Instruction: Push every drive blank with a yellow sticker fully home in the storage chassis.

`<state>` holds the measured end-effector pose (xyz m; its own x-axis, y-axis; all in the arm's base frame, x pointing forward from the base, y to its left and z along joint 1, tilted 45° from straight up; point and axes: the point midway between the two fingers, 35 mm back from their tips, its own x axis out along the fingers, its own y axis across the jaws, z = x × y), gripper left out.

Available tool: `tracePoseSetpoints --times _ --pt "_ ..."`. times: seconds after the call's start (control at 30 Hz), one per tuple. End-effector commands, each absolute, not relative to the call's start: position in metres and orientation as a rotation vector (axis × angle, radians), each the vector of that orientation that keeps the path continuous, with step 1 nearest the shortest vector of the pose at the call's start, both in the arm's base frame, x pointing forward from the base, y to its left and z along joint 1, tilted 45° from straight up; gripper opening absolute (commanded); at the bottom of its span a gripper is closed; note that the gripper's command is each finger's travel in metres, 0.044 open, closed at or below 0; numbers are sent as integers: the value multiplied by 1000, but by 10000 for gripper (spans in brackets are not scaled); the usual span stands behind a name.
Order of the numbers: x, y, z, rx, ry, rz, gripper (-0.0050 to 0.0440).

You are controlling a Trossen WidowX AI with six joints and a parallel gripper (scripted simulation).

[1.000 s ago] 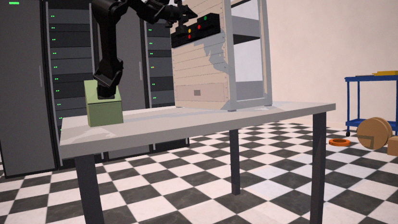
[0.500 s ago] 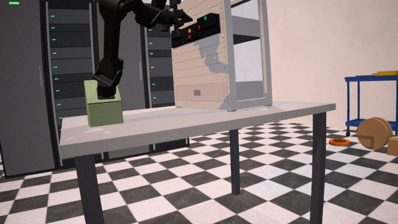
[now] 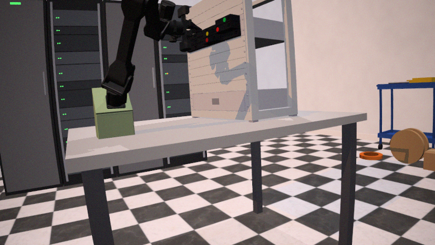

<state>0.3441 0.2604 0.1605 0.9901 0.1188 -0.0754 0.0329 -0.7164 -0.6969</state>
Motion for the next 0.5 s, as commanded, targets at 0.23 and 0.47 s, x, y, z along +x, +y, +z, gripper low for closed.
tracePoseSetpoints --times 0.23,0.47 --pt "343 269 153 -2353 -109 128 0" --pt "369 272 151 -2353 -109 128 0"
